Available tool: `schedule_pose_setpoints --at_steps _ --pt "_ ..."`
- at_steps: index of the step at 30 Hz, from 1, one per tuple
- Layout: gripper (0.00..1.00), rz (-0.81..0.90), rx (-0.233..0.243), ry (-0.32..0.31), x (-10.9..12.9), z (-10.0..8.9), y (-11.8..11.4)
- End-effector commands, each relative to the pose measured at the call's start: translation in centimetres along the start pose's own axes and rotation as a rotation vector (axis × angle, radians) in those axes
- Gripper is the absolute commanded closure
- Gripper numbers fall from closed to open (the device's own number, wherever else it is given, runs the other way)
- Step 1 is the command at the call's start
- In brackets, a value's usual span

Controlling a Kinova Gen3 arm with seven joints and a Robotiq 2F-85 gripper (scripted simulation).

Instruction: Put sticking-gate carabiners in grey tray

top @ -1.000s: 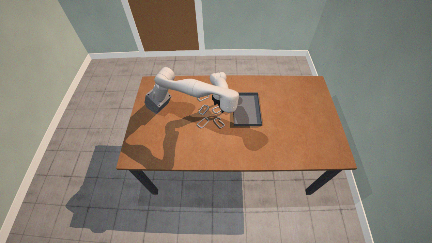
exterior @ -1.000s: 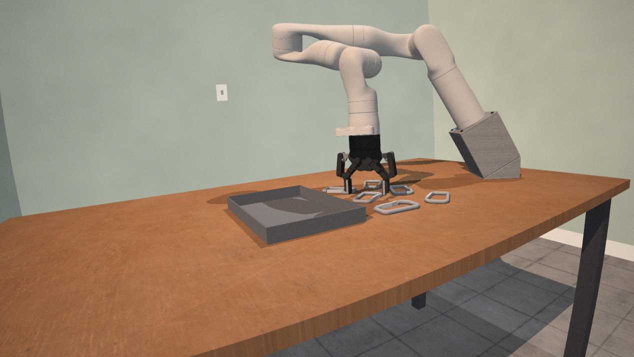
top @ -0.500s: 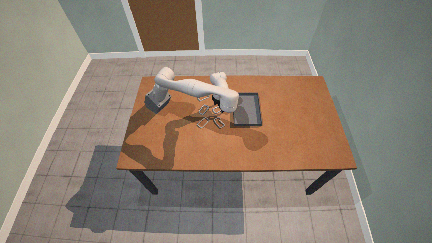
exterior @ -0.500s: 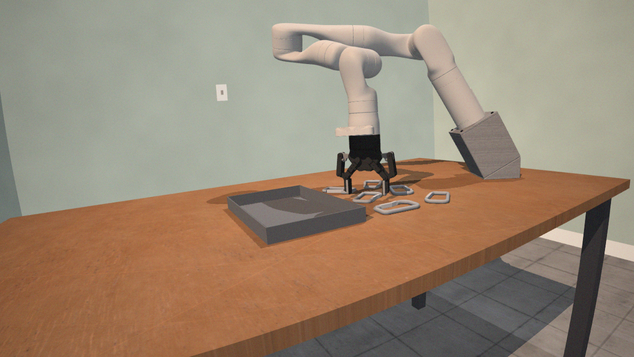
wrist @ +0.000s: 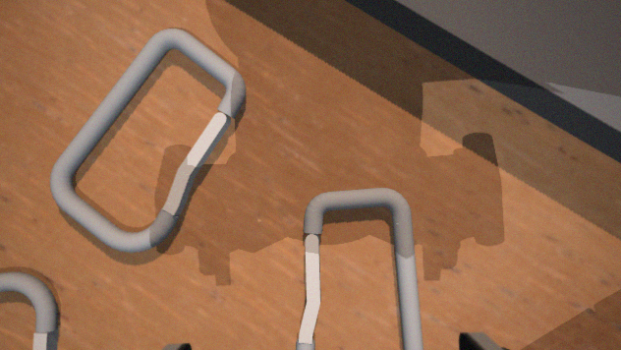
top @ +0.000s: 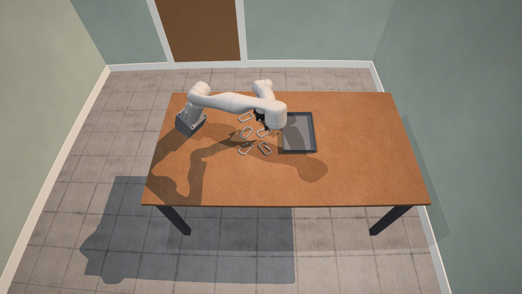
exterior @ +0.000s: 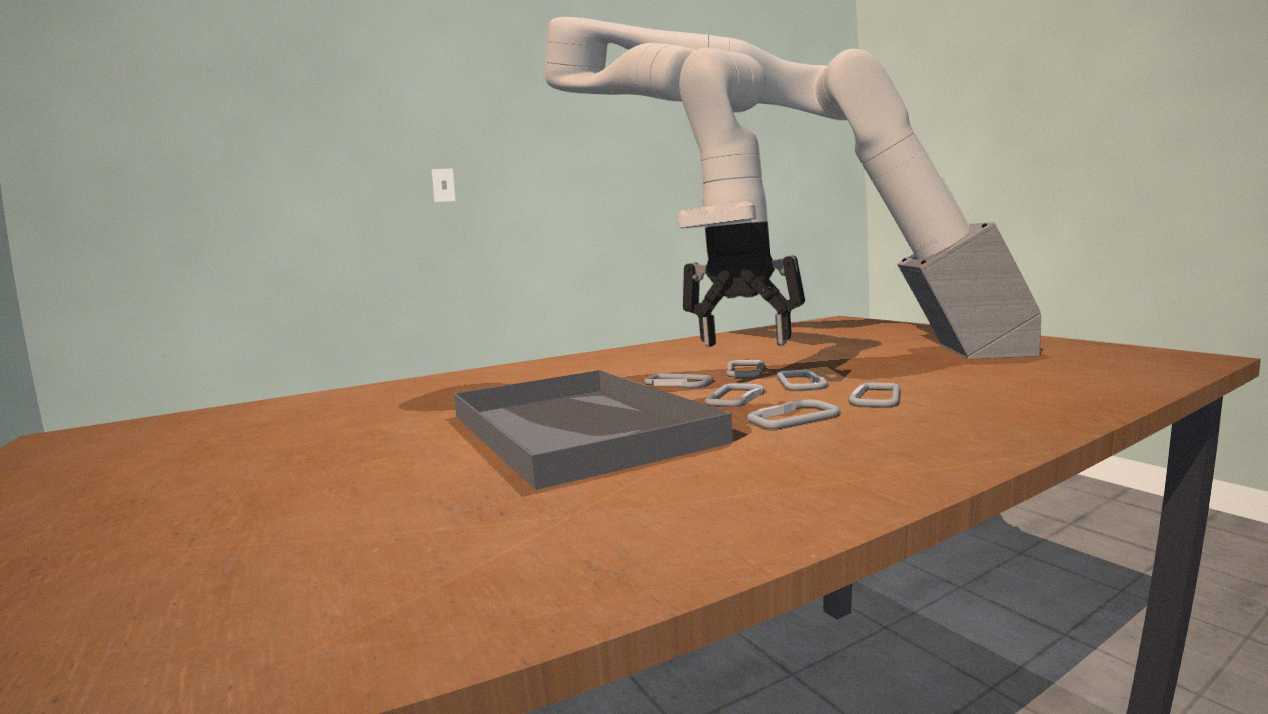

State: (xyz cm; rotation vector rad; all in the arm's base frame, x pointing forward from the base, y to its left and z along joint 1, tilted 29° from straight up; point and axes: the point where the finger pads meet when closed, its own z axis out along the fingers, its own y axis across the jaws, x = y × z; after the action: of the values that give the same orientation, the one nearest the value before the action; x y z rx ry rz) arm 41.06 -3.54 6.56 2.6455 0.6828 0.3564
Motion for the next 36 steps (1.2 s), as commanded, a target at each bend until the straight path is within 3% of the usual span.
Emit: schedule_pose_setpoints --at_steps 1,7,8,36 --pt "0.00 -0.001 -0.030 0.020 0.68 -3.09 1.64" --pt "0.00 -0.001 -0.030 0.020 0.68 -3.09 1.64" --pt "0.00 -0.013 -0.012 0.013 0.67 -3.09 1.59" --pt "0.00 -0.014 -0.012 0.013 0.68 -3.09 1.57"
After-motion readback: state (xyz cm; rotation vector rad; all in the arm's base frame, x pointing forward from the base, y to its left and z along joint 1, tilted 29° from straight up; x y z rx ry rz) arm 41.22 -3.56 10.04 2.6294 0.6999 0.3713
